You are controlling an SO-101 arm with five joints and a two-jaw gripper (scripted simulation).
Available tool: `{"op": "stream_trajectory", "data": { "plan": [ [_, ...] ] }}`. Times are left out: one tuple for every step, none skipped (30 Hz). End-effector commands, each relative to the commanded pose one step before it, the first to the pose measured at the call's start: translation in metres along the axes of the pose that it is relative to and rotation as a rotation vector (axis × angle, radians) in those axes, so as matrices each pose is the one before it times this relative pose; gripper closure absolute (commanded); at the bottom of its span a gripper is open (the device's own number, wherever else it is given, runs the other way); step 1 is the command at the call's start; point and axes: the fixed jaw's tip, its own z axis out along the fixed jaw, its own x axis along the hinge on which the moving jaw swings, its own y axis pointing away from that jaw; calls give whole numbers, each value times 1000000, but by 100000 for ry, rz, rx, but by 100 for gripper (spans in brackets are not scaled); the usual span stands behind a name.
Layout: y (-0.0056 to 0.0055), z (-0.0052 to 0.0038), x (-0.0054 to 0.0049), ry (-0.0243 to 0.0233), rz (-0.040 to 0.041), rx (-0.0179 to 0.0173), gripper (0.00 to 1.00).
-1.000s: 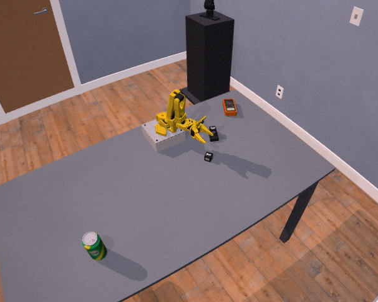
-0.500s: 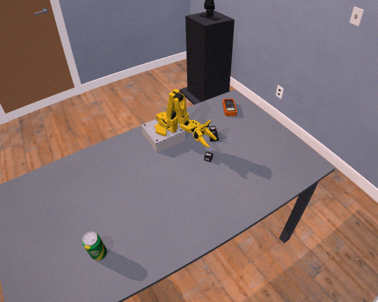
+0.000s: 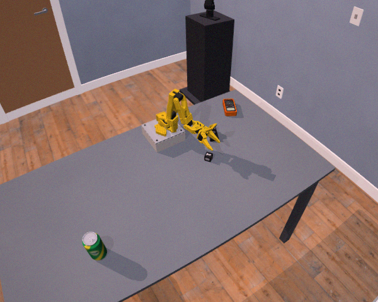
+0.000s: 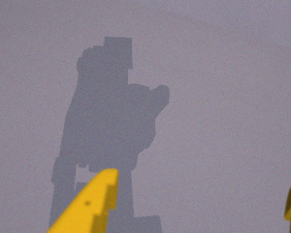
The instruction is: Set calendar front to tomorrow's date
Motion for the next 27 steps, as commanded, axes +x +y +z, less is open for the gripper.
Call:
{"op": "stream_trajectory", "data": {
  "plan": [
    [2329, 22630, -4999, 18997, -3064, -996, 65],
    [190, 1128, -726, 1894, -236, -117, 65],
    [74, -216, -250, 700, -51, -55, 65],
    [55, -266, -262, 661, -53, -52, 65],
    [51, -290, -294, 652, -54, -47, 65],
    [39, -316, -314, 646, -60, -47, 65],
    [34, -345, -334, 643, -63, -46, 65],
    [35, -384, -347, 643, -66, -42, 65],
    [24, -420, -354, 644, -68, -44, 65],
    [26, -460, -360, 647, -68, -42, 65],
    [18, -504, -360, 650, -68, -40, 65],
    [18, -547, -353, 652, -72, -43, 65],
    [0, 0, 0, 0, 0, 0, 65],
    [0, 0, 0, 0, 0, 0, 65],
    [102, -11, -986, 1975, -241, -109, 65],
    [11, -706, -315, 671, -69, -42, 65],
    [13, -733, -309, 672, -71, -41, 65],
    [8, -769, -292, 670, -70, -42, 65],
    [11, -801, -283, 669, -68, -41, 65],
    [6, -835, -267, 669, -70, -42, 65],
    [7, -862, -249, 670, -69, -41, 65],
    [7, -894, -234, 671, -70, -41, 65],
    [8, -918, -214, 672, -69, -42, 65],
    [6, -942, -195, 672, -68, -41, 65],
    [9, -957, -180, 672, -69, -42, 65],
    [7, -973, -165, 671, -68, -40, 65],
    [5, -989, -151, 668, -69, -41, 65]
  ]
}}
